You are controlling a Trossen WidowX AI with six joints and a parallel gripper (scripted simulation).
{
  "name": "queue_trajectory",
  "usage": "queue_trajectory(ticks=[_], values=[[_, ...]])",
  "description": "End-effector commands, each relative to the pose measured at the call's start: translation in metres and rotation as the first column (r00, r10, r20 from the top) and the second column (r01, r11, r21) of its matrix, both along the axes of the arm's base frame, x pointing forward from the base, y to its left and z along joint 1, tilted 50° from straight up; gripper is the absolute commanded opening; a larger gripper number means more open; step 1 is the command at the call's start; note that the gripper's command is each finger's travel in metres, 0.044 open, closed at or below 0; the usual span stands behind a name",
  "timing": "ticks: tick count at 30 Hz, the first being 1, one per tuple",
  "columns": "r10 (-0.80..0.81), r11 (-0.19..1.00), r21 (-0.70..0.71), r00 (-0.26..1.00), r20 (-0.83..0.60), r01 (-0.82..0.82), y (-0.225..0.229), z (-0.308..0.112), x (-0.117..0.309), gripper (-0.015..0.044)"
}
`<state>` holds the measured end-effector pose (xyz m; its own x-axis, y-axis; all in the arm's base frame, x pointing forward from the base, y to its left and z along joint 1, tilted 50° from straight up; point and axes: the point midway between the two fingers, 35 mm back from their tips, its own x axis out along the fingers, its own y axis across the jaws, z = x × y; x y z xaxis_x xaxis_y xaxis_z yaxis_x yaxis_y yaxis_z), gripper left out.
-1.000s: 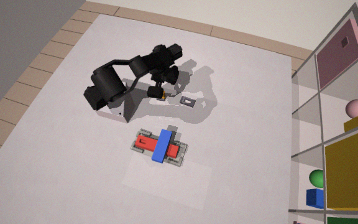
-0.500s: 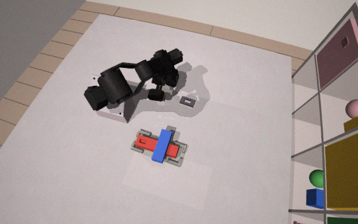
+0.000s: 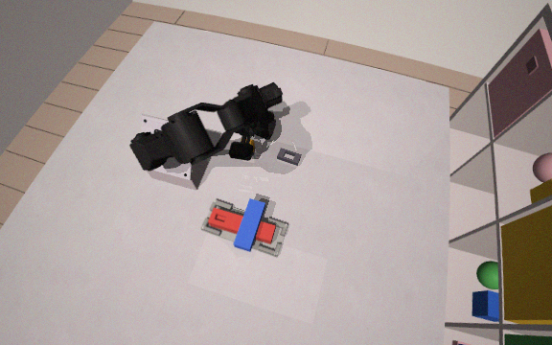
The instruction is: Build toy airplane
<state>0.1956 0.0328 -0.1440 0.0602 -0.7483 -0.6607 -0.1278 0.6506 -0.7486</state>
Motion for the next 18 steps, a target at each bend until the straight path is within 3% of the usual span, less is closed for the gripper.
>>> queue_trajectory(ticks=[1,6,18], values=[[0.003,1.000,-0.011,1.000,-0.008,-0.003,-0.0078,-0.0046,-0.0016,0.0440],[0.003,1.000,-0.012,1.000,-0.008,-0.003,-0.0121,-0.0077,-0.0019,0.0440],[0.003,1.000,-0.012,1.000,-0.008,-0.003,-0.0121,-0.0077,-0.0019,0.0125]])
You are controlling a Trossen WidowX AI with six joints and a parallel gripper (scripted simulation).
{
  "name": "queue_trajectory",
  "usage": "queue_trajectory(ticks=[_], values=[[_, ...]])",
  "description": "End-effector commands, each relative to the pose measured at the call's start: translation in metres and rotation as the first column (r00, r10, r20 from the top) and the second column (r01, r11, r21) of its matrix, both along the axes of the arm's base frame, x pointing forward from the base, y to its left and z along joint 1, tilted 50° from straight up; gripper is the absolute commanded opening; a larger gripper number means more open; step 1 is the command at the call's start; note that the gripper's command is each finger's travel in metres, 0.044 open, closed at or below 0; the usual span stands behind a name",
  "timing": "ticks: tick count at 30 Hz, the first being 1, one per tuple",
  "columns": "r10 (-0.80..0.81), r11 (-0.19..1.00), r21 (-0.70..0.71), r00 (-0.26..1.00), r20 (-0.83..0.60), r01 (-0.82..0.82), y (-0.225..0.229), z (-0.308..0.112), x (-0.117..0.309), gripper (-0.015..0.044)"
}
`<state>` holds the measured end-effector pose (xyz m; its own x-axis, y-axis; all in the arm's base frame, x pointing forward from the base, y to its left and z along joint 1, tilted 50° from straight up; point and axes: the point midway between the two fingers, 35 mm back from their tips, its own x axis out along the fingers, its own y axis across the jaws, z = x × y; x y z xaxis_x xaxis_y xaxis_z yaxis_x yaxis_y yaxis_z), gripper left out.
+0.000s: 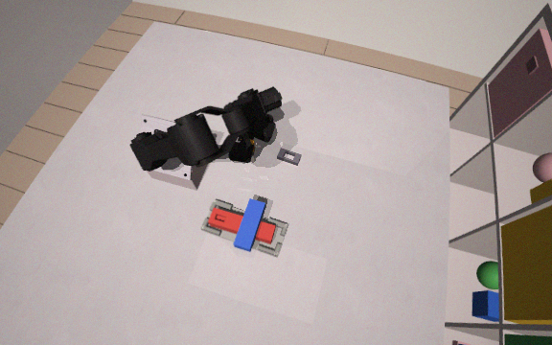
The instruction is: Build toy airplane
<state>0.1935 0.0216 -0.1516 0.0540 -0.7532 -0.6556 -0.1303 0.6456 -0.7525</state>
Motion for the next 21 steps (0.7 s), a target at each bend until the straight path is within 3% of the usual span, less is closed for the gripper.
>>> queue_trajectory(ticks=[1,3,10,21], values=[[0.006,1.000,-0.005,1.000,-0.002,-0.006,-0.001,0.000,0.000,0.0099],[0.006,1.000,-0.005,1.000,-0.002,-0.006,-0.001,0.000,0.000,0.0046],[0.006,1.000,-0.005,1.000,-0.002,-0.006,-0.001,0.000,0.000,0.0000],[0.011,1.000,-0.008,1.000,-0.001,-0.011,0.014,0.010,0.001,0.0000]])
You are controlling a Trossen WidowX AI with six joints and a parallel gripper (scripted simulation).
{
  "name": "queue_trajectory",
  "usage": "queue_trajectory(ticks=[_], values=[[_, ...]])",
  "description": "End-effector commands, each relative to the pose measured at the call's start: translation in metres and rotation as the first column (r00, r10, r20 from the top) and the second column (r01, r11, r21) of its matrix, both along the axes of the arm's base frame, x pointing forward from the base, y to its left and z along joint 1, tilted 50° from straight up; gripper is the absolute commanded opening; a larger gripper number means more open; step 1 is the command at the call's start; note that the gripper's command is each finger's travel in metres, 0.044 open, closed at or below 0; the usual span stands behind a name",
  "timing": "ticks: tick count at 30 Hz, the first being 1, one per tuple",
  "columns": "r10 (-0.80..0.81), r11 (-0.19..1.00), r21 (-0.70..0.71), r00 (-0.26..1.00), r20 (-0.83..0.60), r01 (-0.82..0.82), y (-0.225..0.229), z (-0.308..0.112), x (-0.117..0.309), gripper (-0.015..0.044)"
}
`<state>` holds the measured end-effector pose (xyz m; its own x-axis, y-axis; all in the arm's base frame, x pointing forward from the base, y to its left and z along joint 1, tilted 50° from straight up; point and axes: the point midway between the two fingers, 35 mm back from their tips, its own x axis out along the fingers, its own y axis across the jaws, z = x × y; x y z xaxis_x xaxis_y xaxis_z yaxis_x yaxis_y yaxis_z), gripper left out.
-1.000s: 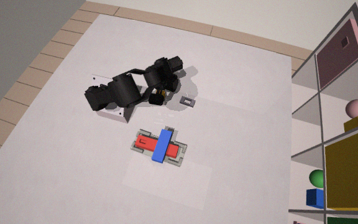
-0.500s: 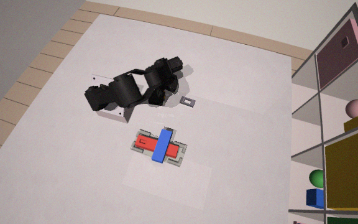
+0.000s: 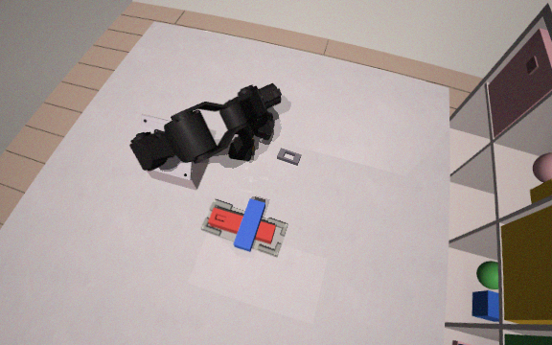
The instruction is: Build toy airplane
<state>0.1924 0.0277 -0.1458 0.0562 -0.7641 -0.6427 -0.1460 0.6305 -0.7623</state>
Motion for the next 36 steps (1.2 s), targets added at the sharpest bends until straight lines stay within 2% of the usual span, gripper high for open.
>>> queue_trajectory(ticks=[1,36], values=[[-0.001,1.000,0.011,1.000,0.009,0.001,0.010,0.006,0.003,0.0000],[-0.003,1.000,0.022,1.000,0.005,0.003,0.090,0.074,-0.004,0.0000]])
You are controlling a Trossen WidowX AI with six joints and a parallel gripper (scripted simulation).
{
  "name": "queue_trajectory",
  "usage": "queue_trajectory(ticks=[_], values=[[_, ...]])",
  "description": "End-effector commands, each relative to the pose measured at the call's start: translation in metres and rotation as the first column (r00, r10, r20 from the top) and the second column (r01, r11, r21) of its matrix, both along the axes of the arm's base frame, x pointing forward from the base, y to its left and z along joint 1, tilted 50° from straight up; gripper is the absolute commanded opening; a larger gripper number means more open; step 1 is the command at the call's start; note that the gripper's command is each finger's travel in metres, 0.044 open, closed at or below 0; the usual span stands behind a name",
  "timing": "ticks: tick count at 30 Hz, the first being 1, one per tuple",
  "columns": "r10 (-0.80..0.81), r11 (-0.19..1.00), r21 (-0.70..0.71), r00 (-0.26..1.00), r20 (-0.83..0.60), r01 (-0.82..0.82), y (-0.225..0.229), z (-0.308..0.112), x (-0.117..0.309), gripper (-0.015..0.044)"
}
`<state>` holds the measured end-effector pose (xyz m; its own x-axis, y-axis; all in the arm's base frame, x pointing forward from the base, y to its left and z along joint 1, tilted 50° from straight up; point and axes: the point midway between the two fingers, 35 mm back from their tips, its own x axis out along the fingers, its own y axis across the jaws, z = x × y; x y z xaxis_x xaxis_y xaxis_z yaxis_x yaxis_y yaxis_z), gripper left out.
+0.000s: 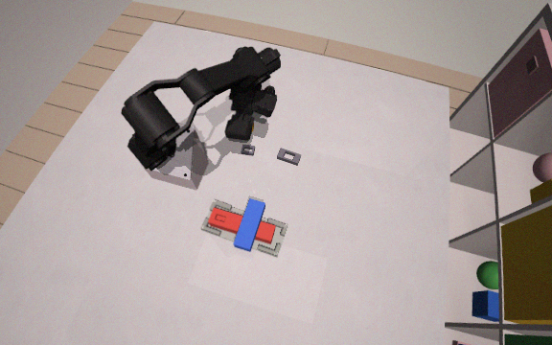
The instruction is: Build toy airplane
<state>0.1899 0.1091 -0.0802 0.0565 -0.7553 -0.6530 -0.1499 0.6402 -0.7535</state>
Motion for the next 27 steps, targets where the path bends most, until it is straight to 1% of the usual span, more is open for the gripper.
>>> queue_trajectory(ticks=[1,8,27], values=[[-0.007,1.000,0.008,1.000,0.008,0.007,0.011,0.011,-0.002,0.0000],[-0.009,1.000,0.012,1.000,0.009,0.009,0.011,0.018,-0.001,0.0000],[-0.016,0.998,0.058,1.000,0.018,0.015,-0.028,0.060,0.027,0.0000]])
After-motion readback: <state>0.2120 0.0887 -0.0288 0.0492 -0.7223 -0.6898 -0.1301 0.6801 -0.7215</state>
